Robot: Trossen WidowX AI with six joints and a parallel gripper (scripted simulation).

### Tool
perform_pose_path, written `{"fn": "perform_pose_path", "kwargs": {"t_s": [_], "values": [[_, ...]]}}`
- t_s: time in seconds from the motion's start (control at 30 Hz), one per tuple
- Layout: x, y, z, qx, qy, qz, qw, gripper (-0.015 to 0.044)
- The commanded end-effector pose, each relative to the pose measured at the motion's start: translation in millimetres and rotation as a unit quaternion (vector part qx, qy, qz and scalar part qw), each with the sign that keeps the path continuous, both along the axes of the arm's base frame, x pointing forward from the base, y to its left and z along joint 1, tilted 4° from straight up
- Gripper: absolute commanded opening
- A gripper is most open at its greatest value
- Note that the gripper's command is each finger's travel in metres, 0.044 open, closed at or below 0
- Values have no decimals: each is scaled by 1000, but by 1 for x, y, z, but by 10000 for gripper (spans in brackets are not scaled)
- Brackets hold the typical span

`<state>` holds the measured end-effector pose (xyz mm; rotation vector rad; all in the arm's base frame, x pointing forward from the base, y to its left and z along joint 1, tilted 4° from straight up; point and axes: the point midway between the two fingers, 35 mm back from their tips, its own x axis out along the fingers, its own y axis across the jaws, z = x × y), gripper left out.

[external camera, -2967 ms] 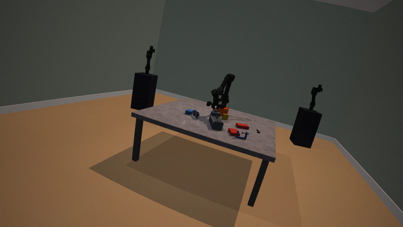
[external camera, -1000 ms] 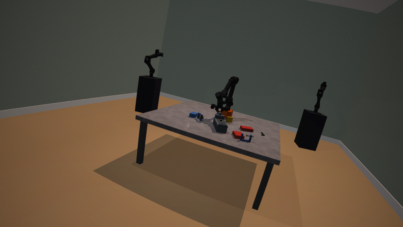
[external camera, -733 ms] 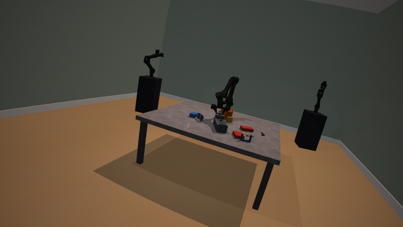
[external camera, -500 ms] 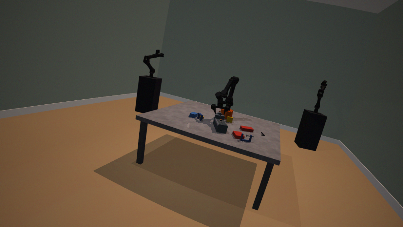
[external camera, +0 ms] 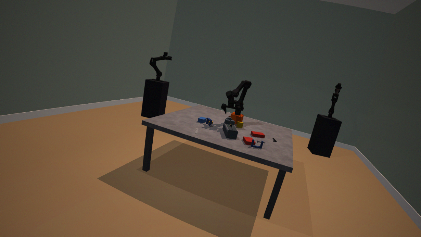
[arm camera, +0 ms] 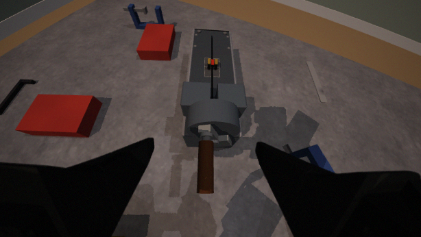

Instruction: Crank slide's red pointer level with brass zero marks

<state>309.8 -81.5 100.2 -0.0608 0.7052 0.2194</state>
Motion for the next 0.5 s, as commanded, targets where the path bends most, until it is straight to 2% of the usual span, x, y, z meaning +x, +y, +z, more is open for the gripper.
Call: {"fn": "perform_pose_path", "kwargs": {"t_s": [0.0,0.1,0.23,0.47], "values": [[1,-2,23,-4,-7,2,1000,440],[-2,-2,45,-4,-7,1,1000,440],[-1,-2,51,-15,-6,11,1000,440],[20,-5,61,-136,1,117,984,440]]}}
